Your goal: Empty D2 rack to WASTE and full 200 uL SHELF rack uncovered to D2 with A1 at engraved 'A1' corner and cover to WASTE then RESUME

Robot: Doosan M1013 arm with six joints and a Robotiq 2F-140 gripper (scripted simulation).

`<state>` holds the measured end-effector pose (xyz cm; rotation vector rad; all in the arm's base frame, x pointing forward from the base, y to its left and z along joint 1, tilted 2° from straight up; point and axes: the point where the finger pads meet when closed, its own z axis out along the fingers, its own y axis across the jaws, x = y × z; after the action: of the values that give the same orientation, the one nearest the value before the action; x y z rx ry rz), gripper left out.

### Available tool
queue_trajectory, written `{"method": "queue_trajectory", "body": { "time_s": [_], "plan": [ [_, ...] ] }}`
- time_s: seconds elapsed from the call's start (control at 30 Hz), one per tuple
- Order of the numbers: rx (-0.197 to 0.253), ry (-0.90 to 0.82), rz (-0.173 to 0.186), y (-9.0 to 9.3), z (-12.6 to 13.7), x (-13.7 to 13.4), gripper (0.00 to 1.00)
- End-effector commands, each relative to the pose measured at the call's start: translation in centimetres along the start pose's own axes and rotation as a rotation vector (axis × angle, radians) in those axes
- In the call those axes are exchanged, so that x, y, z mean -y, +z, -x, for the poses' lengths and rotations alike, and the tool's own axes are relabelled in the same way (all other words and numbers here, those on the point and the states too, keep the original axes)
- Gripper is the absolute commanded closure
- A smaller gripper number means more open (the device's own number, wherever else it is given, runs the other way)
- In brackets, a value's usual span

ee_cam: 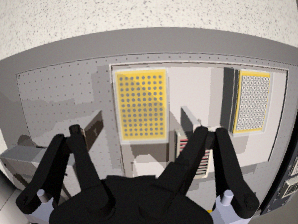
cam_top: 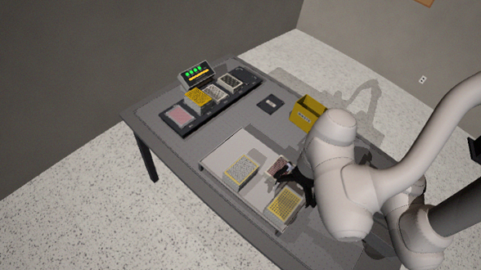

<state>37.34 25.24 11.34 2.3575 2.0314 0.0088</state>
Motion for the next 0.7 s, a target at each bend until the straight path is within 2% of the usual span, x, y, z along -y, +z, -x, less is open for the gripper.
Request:
{"method": "queue_trajectory", "body": {
  "time_s": [0.0,0.5,0.67],
  "plan": [
    [0.0,0.0,0.0,0.0,0.0,0.0,0.23],
    [0.0,0.0,0.0,0.0,0.0,0.0,0.23],
    [0.0,0.0,0.0,0.0,0.0,-2.5,0.23]
  ]
}}
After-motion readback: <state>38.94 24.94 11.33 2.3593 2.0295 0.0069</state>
